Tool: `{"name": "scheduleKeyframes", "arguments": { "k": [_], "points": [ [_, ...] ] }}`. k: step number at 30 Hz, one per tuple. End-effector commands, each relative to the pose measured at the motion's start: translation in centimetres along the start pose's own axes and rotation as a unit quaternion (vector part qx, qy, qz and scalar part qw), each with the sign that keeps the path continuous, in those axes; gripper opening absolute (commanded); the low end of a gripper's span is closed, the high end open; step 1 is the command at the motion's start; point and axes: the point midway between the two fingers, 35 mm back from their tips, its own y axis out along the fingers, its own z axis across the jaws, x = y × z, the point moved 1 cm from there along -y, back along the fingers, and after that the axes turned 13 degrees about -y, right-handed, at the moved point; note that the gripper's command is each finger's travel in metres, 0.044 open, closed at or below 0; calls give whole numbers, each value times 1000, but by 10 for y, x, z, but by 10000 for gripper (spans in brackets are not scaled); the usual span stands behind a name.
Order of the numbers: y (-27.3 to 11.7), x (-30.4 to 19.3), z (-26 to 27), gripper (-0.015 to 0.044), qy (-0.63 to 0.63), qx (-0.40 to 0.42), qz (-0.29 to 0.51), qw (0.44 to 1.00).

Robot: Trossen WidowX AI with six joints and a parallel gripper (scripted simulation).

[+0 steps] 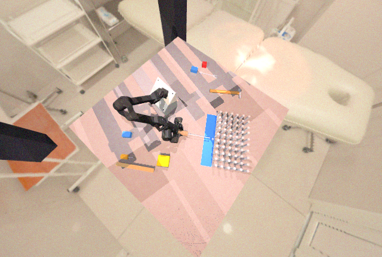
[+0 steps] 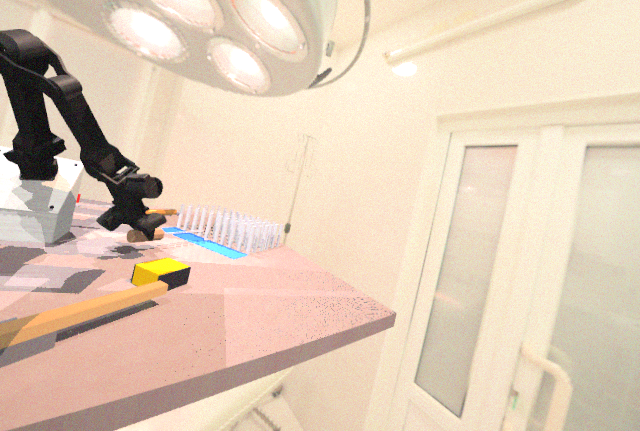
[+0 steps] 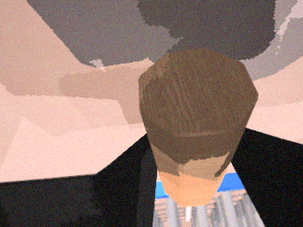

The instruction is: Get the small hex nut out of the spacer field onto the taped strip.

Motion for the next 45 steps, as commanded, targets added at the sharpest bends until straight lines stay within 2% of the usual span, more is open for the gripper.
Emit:
{"name": "scheduleKeyframes", "arguments": {
  "k": [1, 12, 29, 30, 32, 45],
  "points": [
    [-6, 2, -2, 0, -4, 0, 5, 1000],
    [-36, -28, 11, 0, -1, -5, 6, 1000],
    [-109, -70, 20, 0, 1, 1, 7, 1000],
    [-96, -64, 19, 0, 1, -4, 4, 1000],
    [-100, -58, 27, 0, 18, 6, 2, 1000],
    [-156, 8, 93, 0, 184, 115, -20, 976]
  ]
}}
